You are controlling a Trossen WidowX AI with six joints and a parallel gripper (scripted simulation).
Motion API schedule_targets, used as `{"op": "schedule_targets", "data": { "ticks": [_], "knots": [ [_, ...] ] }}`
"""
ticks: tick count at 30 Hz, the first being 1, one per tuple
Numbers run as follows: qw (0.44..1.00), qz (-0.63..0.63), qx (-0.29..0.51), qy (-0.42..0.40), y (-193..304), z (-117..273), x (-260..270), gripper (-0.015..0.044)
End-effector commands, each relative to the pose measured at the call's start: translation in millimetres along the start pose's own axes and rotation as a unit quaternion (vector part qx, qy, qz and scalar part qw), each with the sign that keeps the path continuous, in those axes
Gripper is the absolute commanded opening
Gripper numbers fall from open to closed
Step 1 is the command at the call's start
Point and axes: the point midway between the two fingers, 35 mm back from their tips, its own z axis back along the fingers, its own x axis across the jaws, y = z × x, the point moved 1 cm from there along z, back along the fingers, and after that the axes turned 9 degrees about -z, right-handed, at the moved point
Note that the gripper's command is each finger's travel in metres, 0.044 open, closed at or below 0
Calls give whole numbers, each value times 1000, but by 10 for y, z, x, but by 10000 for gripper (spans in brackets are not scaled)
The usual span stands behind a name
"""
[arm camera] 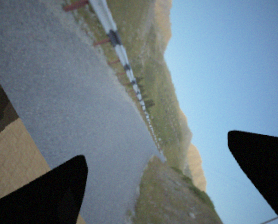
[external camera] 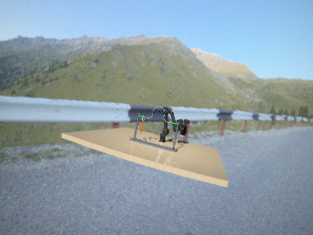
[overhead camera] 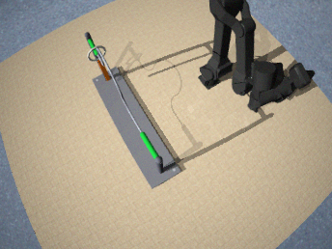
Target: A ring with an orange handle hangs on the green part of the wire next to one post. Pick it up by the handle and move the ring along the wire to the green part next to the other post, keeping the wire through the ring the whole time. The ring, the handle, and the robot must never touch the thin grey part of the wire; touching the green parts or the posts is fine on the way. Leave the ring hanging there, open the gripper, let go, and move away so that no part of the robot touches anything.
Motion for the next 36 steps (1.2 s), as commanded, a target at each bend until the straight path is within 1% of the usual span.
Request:
{"op": "schedule_targets", "data": {
  "ticks": [1, 9, 16, 23, 29, 36],
  "knots": [
    [1000, -1, 3, 1, 10, 9, -1, 374],
    [992, -44, 114, 30, 397, 471, -28, 164],
    [970, -85, 216, 69, 661, 984, -35, 160],
    [935, -123, 311, 118, 808, 1542, -18, 160],
    [895, -152, 386, 166, 838, 2035, 19, 160],
    [837, -181, 464, 229, 761, 2601, 90, 160]
  ]
}}
